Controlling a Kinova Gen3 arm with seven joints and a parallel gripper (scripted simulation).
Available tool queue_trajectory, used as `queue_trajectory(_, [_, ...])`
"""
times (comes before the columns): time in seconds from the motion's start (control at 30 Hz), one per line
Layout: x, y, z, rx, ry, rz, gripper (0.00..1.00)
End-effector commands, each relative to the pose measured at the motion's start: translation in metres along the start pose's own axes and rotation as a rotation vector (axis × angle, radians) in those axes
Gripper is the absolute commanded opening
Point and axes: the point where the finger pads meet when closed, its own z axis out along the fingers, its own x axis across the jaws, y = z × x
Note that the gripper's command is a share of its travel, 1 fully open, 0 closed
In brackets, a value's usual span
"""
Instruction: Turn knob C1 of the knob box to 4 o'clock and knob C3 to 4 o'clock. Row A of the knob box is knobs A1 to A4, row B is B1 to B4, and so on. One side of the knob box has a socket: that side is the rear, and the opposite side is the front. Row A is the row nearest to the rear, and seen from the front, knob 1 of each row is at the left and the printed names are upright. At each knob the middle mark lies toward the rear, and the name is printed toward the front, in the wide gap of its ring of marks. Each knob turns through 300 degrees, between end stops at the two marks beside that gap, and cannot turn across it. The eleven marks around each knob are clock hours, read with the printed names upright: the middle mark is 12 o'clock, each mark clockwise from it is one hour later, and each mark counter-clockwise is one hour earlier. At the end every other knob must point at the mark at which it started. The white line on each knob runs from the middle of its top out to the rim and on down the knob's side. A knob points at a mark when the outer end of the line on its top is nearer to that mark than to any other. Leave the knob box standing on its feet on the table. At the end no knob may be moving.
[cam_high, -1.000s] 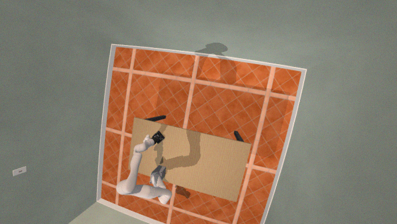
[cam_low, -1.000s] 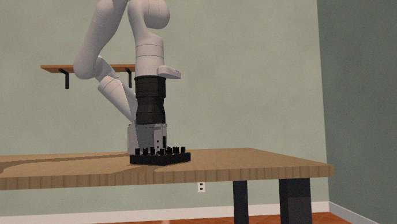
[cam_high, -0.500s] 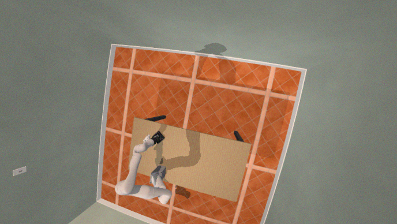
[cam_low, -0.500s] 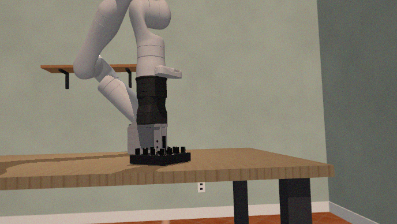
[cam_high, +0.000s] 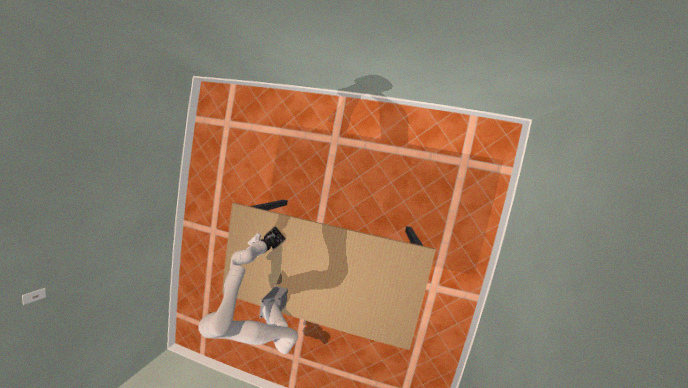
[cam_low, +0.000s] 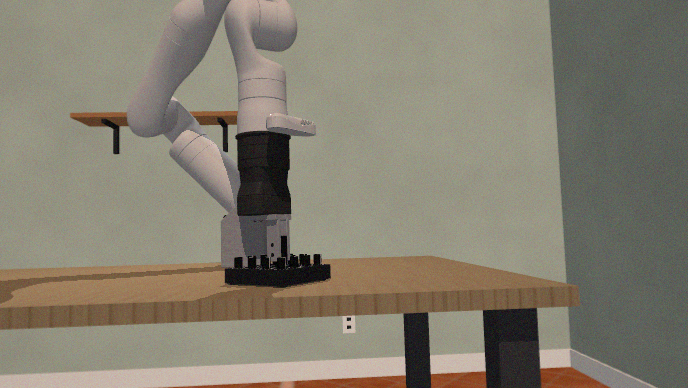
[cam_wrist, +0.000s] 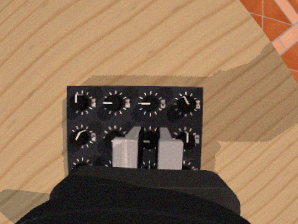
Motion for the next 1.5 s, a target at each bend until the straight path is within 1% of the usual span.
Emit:
queue_trajectory(0.0, [0.001, 0.002, 0.001, -0.003, 0.004, 0.016, 0.30])
queue_trajectory(0.5, [0.001, 0.002, 0.001, -0.003, 0.004, 0.017, 0.30])
queue_trajectory(0.53, [0.001, 0.002, 0.001, -0.003, 0.004, 0.017, 0.46])
queue_trajectory(1.23, [0.001, 0.002, 0.001, -0.003, 0.004, 0.017, 0.46])
queue_trajectory(1.37, [0.001, 0.002, -0.003, -0.003, 0.004, 0.017, 0.46])
queue_trajectory(1.47, [0.001, 0.002, -0.010, -0.002, 0.004, 0.016, 0.46])
